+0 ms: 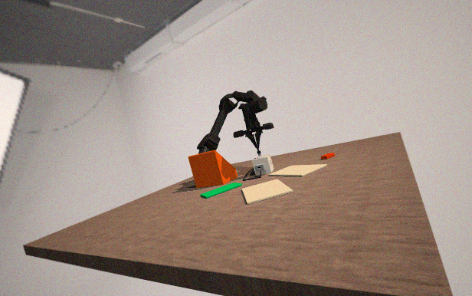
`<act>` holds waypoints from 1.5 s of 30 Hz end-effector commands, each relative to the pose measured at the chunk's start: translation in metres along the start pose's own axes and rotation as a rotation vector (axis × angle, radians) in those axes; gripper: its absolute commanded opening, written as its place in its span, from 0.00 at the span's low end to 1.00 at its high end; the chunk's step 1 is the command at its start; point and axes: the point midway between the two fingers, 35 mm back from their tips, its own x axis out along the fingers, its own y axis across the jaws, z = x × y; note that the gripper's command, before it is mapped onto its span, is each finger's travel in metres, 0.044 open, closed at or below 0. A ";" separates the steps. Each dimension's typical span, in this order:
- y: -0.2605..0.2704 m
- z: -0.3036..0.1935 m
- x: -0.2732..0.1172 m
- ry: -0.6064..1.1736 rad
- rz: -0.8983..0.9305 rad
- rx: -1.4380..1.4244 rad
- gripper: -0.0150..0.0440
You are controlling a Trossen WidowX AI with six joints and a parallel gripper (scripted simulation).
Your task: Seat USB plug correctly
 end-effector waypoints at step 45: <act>0.000 -0.001 0.005 0.016 0.000 0.008 0.25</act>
